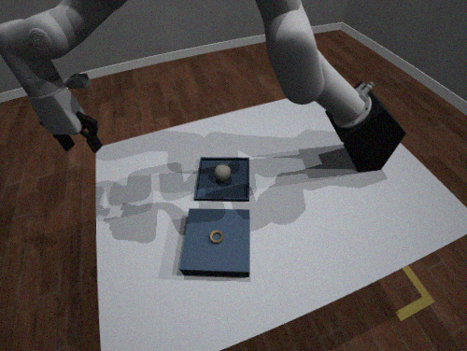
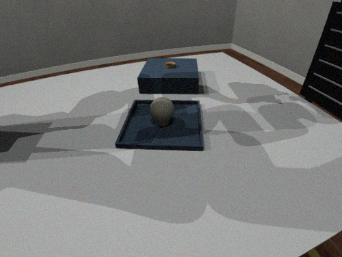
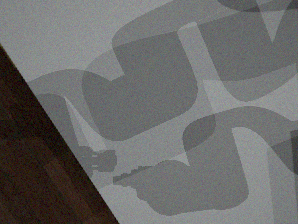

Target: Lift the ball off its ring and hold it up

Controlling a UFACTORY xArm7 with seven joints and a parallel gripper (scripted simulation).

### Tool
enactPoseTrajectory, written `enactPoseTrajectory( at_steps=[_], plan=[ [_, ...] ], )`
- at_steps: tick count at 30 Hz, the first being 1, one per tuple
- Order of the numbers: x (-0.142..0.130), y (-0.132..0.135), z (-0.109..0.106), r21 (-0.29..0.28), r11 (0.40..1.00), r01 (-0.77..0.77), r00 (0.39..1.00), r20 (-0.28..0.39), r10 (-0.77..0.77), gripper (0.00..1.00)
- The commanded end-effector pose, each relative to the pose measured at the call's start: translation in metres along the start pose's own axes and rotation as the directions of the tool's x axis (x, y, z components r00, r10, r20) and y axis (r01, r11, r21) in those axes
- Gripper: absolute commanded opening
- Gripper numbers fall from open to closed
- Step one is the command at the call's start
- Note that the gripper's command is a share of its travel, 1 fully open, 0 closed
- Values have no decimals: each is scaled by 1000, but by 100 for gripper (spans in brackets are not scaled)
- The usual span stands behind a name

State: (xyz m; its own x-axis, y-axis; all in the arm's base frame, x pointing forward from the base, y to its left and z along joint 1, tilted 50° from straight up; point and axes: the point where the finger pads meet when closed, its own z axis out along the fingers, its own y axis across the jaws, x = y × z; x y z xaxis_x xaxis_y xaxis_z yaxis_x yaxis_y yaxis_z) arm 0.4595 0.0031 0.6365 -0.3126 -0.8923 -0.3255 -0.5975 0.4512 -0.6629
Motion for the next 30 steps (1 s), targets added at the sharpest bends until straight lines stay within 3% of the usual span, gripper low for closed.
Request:
enactPoseTrajectory(
  at_steps=[1,21,26,30],
  plan=[
    [-1,-1,-2,4,1000,1,1000,2,-1,100],
    [0,3,1,5,1000,4,1000,2,-4,100],
    [6,31,22,8,1000,29,1000,-2,-29,100],
    [26,79,55,17,998,63,998,-15,-63,100]
  ],
)
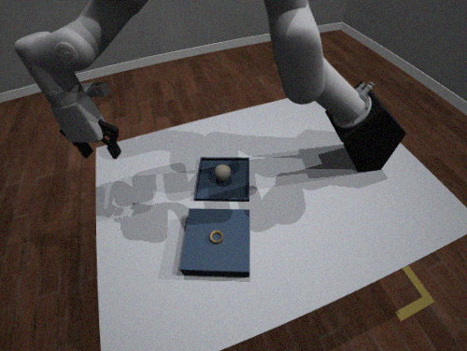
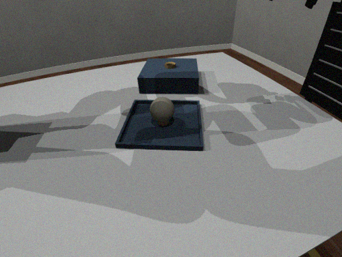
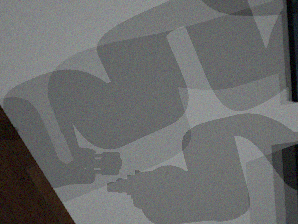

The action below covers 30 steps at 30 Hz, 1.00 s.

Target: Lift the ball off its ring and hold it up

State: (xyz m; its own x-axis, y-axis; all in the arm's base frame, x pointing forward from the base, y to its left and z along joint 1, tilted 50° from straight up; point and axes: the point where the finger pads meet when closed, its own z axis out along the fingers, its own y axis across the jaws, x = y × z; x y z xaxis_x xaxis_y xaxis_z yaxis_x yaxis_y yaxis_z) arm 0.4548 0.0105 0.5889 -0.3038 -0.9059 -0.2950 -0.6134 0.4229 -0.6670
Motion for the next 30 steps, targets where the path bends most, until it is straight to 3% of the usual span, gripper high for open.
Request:
enactPoseTrajectory(
  at_steps=[1,4,6,19,21,22,30],
  plan=[
    [20,55,35,30,999,40,999,-7,-40,100],
    [26,64,41,34,998,50,999,-14,-49,100],
    [49,104,65,44,997,69,997,-30,-67,100],
    [152,226,128,93,986,142,983,-134,-129,100],
    [152,226,128,93,986,142,983,-134,-129,100],
    [177,258,140,94,985,143,982,-135,-129,100],
    [177,258,140,94,985,143,982,-136,-130,100]
  ],
)
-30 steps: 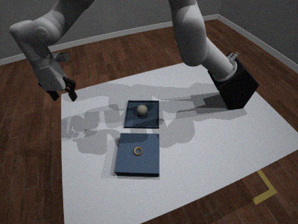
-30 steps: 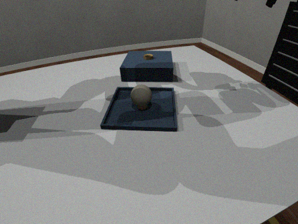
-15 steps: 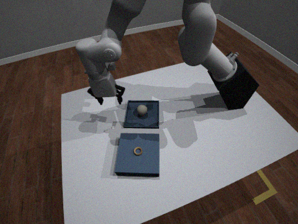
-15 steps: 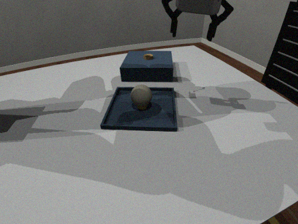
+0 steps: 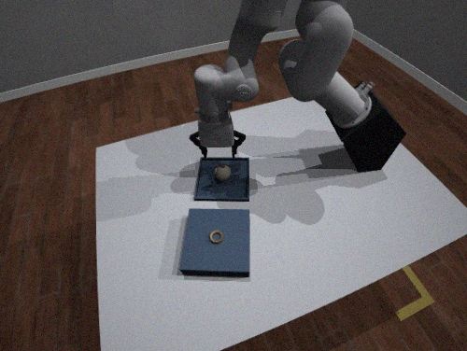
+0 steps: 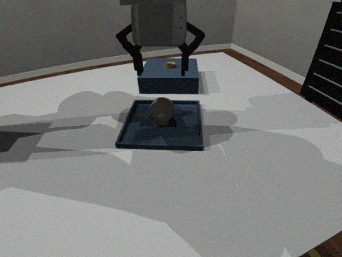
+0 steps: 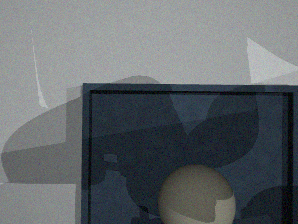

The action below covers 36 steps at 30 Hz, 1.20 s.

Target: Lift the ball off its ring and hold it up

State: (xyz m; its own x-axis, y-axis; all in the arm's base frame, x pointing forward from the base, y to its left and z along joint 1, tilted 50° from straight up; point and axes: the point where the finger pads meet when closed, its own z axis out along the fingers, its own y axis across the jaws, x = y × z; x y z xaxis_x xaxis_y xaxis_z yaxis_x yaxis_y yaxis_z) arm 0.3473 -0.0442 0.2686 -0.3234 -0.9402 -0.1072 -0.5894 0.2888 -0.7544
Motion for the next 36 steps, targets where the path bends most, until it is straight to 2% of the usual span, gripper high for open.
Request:
enactPoseTrajectory(
  at_steps=[1,8,12,23,25,31,36],
  plan=[
    [1,2,-2,14,1000,1,1000,7,-1,100],
    [1,2,0,14,1000,1,1000,7,-1,100],
    [0,1,7,14,1000,2,1000,7,-2,100],
    [-2,1,61,13,1000,2,1000,8,-2,100],
    [-2,1,61,13,1000,2,1000,8,-2,100],
    [-2,1,89,13,1000,2,1000,8,-2,100],
    [-1,2,99,13,1000,1,1000,7,-1,100]
  ],
)
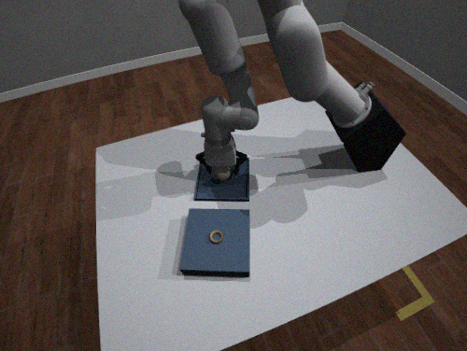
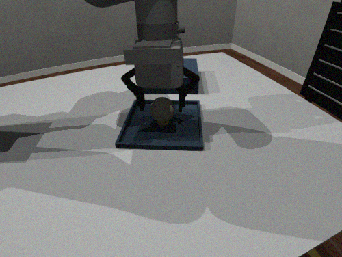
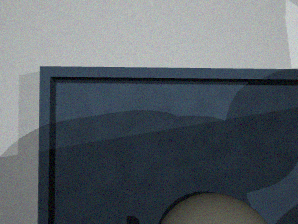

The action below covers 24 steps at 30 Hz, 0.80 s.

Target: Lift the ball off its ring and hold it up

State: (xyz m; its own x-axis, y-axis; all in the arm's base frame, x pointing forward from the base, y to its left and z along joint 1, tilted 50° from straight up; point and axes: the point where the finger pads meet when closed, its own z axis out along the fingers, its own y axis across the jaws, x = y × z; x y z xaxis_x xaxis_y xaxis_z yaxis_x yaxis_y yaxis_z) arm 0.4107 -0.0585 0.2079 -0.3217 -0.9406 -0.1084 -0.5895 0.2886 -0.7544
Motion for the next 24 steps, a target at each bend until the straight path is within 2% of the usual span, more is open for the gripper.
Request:
enactPoseTrajectory(
  at_steps=[1,14,15,24],
  plan=[
    [-1,-2,11,13,1000,1,1000,5,-1,100],
    [-1,-2,11,13,1000,1,1000,5,-1,100],
    [-1,-2,11,13,1000,1,1000,5,-1,0],
    [-1,-2,11,13,1000,1,1000,5,-1,0]
  ],
)
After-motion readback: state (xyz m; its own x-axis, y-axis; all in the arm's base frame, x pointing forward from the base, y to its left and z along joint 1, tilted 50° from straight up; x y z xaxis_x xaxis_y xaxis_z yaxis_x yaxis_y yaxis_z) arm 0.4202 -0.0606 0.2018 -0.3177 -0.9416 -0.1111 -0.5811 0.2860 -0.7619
